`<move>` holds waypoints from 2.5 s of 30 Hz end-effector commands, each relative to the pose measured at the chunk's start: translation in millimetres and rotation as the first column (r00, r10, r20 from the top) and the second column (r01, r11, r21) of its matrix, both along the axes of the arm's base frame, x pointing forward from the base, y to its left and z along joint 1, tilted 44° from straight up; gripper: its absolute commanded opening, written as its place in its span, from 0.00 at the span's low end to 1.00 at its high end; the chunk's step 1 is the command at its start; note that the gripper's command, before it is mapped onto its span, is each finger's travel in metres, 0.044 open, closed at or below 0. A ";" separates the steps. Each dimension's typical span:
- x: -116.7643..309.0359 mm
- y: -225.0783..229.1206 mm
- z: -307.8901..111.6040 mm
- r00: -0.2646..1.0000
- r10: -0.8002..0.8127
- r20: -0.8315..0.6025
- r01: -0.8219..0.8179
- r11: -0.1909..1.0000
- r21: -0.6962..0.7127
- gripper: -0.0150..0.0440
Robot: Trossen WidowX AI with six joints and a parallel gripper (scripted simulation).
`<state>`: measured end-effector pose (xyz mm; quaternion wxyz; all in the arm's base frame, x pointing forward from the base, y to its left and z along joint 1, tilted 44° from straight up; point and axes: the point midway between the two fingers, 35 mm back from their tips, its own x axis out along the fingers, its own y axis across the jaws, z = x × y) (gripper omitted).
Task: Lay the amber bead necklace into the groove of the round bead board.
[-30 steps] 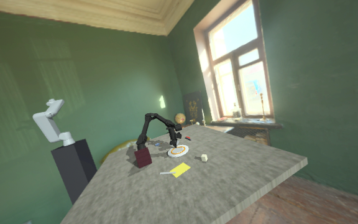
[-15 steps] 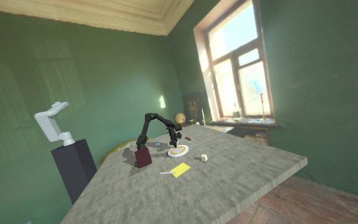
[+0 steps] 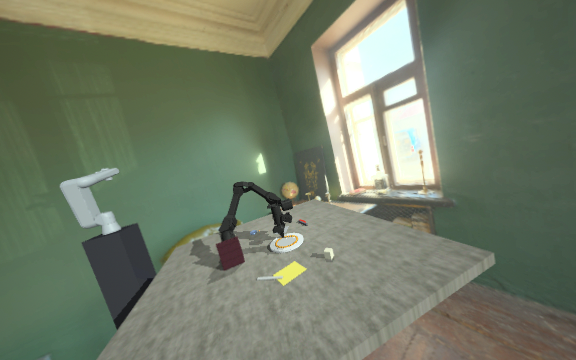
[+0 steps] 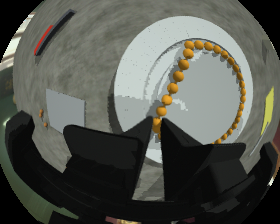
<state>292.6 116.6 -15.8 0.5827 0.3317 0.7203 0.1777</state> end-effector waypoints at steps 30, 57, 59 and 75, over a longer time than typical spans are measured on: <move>0.5 2.2 3.7 1.000 0.001 0.003 -0.001 1.000 0.000 0.70; 1.5 -1.9 6.8 1.000 -0.006 -0.005 0.006 1.000 0.004 0.96; 10.6 -7.1 6.1 0.999 -0.029 -0.026 0.029 1.000 -0.001 0.87; 62.1 -42.0 -7.7 0.970 -0.179 -0.162 0.176 0.984 -0.037 0.46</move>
